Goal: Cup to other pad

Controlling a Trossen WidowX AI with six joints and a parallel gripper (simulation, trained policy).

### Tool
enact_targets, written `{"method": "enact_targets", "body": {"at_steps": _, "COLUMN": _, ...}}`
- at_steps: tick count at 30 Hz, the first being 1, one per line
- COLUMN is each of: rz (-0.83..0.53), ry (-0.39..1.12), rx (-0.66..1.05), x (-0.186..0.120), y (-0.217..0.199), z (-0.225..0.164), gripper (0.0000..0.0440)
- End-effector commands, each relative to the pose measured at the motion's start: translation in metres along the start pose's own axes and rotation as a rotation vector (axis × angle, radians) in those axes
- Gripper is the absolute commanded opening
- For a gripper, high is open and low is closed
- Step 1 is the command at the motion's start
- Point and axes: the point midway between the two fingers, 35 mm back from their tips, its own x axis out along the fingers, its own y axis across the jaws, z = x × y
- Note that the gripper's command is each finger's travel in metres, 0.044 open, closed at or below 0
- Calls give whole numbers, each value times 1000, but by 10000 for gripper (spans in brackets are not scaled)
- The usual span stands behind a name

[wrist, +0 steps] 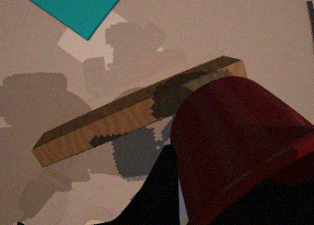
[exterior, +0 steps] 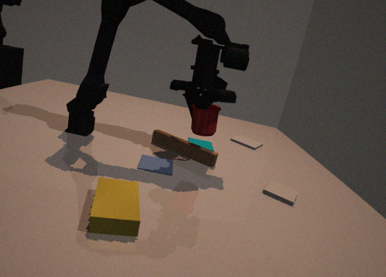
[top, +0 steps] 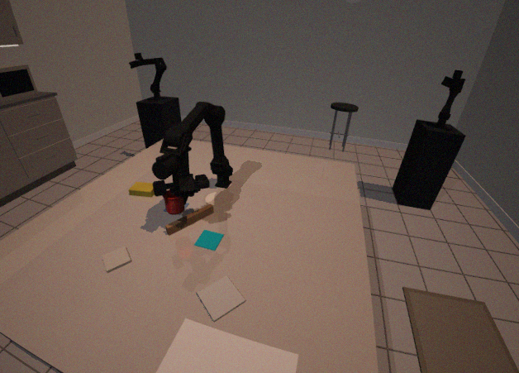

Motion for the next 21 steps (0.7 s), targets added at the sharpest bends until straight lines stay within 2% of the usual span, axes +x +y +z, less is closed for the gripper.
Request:
{"method": "enact_targets", "body": {"at_steps": 1, "rz": -16, "ry": -26, "rx": -12, "x": -3, "y": 2, "z": 14, "gripper": 0}}
{"method": "enact_targets", "body": {"at_steps": 21, "rz": -39, "ry": -101, "rx": -111, "x": 8, "y": 41, "z": 83, "gripper": 0}}
